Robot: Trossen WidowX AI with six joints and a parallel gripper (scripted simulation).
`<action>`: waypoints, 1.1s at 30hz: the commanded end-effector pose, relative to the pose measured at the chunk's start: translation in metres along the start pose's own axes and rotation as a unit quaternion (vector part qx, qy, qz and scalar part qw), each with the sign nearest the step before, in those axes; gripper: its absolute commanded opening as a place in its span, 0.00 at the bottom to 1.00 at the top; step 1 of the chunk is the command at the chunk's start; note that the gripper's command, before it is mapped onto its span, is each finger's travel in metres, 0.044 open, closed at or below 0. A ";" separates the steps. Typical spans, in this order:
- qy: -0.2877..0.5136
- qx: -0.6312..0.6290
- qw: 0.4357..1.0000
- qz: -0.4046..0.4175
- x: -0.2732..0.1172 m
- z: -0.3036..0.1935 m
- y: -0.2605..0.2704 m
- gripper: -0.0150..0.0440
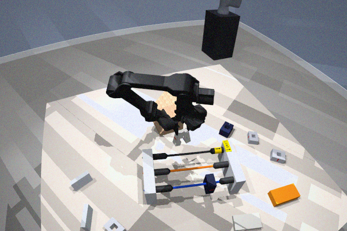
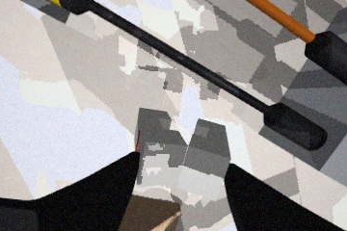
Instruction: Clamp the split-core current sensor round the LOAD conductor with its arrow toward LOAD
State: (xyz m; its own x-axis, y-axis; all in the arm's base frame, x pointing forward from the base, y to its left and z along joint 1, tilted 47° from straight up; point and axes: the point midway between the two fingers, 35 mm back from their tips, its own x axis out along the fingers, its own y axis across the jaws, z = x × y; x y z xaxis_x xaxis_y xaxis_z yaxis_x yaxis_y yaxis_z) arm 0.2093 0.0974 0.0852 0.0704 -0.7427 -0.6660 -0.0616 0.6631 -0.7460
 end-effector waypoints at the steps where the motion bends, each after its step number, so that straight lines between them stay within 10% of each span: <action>1: -0.008 0.068 0.998 -0.003 -0.001 0.000 0.000 0.25; 33: -0.049 0.553 0.832 0.012 -0.003 0.012 -0.004 0.25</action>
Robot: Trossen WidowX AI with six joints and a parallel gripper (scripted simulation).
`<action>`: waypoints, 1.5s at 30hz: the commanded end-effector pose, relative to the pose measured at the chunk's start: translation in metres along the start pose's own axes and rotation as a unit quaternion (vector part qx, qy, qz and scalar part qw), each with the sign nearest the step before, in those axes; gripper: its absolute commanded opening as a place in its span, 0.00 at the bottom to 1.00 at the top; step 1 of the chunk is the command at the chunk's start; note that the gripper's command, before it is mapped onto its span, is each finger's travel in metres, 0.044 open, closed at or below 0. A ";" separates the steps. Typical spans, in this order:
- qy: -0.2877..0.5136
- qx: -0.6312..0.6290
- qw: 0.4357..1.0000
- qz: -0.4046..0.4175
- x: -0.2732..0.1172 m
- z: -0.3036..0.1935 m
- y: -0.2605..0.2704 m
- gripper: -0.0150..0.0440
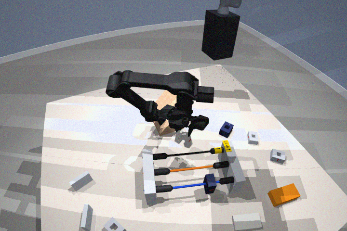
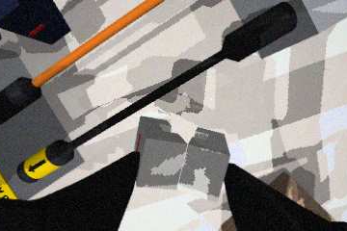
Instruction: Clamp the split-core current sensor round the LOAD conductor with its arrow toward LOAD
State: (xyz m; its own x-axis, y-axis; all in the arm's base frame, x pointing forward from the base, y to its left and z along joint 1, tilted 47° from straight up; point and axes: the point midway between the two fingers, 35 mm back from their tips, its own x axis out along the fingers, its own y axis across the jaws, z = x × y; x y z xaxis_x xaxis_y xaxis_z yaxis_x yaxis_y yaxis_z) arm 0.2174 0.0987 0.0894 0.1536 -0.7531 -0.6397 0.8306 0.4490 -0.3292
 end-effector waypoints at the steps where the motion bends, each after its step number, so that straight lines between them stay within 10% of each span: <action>1: -0.005 0.077 0.997 0.007 0.001 0.004 0.004 0.25; 20: -0.016 0.418 0.908 0.034 0.005 0.018 0.016 0.25; 45: -0.015 0.433 0.901 0.036 0.035 0.021 0.020 0.25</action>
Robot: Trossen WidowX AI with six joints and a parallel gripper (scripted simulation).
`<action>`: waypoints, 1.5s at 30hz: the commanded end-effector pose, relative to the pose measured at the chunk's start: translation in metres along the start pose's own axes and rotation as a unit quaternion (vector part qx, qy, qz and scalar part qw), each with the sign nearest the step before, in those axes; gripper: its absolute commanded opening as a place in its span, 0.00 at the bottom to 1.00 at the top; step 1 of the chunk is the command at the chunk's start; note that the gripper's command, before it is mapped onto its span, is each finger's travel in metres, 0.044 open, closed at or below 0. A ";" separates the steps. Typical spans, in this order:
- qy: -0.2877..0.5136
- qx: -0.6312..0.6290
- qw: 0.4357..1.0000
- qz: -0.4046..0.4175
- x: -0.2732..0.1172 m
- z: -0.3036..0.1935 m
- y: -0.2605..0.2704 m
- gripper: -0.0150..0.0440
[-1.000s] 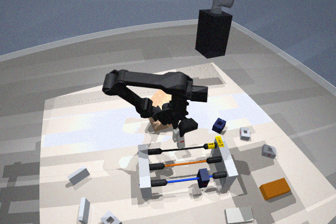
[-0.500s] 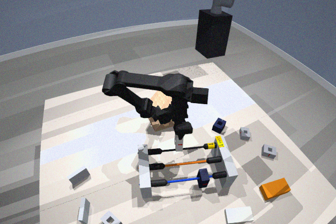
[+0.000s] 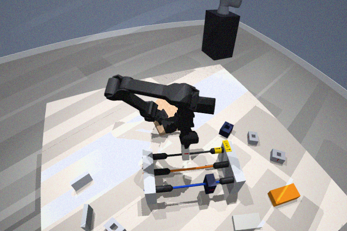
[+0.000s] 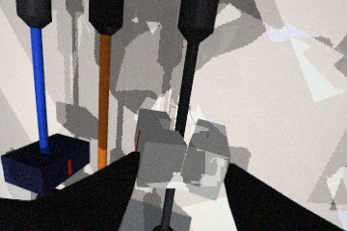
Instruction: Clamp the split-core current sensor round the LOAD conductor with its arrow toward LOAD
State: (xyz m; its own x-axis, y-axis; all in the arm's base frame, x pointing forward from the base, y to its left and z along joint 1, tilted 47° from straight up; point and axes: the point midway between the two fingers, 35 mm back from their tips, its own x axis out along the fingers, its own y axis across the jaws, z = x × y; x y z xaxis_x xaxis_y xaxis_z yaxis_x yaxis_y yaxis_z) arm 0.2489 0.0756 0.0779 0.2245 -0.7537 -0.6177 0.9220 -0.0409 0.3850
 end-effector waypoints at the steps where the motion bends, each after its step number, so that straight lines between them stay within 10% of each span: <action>1: -0.001 -0.001 1.000 0.002 0.007 0.001 0.000 0.25; 45: -0.001 0.001 1.000 0.001 0.022 0.001 0.000 0.25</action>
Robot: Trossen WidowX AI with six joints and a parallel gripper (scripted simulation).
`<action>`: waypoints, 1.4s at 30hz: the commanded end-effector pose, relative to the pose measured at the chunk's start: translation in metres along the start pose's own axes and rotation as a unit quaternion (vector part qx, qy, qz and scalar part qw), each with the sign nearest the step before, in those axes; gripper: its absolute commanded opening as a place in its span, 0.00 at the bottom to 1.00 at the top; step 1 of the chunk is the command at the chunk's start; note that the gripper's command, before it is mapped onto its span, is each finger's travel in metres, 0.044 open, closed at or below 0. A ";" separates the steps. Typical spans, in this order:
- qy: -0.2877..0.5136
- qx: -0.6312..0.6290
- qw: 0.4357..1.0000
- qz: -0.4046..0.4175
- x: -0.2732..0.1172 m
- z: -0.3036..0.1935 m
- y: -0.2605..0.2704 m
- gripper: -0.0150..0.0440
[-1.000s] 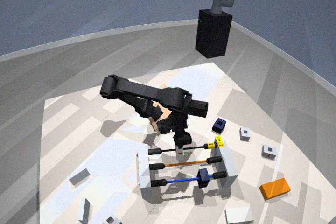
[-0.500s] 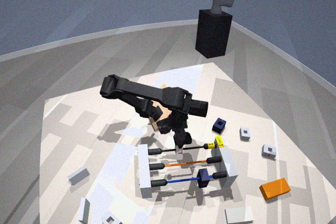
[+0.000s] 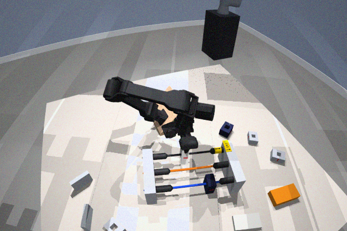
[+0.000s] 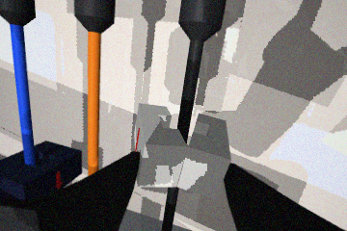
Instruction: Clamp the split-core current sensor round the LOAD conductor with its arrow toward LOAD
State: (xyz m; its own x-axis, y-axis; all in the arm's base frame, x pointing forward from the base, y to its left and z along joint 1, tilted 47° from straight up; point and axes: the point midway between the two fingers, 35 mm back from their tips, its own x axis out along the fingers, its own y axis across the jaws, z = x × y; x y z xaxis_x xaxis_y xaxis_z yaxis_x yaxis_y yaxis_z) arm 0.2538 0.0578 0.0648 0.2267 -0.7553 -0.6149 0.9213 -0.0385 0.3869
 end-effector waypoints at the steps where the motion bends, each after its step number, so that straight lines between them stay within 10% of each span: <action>1: 0.000 0.001 1.000 0.000 0.000 0.000 0.000 0.25; 30: -0.002 0.000 0.992 -0.126 0.007 0.002 0.015 0.25; 42: -0.004 0.001 0.995 -0.102 0.007 0.002 0.011 0.79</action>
State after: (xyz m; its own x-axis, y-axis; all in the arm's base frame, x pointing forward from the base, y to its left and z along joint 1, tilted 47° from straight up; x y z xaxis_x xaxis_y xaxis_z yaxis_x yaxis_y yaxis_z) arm 0.2647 0.0514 0.0657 0.0297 -0.7359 -0.6764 0.9481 -0.1937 0.2523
